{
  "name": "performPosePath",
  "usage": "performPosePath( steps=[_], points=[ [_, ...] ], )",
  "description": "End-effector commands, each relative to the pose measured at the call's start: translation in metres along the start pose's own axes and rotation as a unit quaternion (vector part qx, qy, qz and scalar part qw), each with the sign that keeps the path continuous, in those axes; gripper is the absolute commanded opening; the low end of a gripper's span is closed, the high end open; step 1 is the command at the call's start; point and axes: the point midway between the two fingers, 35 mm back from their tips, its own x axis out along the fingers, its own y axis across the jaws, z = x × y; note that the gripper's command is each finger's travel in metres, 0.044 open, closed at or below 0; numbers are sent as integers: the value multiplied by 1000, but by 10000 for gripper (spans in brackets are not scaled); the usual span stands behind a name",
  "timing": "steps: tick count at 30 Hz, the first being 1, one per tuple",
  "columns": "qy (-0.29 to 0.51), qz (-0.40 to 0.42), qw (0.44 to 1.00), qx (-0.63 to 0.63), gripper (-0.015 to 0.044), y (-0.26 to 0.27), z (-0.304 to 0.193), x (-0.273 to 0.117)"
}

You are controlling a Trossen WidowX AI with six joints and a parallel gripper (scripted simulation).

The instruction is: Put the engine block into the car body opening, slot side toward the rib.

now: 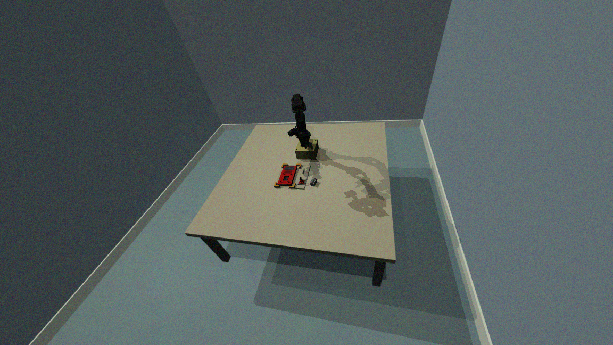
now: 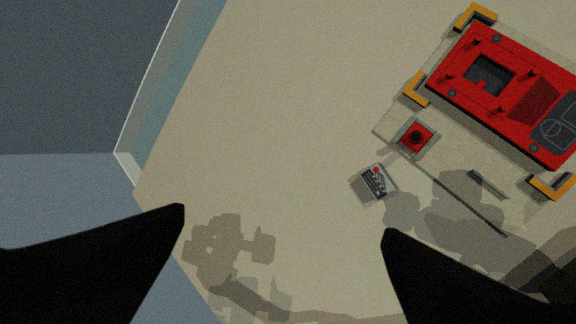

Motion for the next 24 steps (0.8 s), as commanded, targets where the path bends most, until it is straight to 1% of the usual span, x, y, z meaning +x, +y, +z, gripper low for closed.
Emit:
performPosePath(
  steps=[1, 12, 24],
  points=[
    [11, -36, 998, -59, 440, -8, -3, 29],
    [65, -123, 967, -213, 440, -38, -16, 99],
    [153, -197, 897, -366, 440, -84, -32, 164]
  ],
)
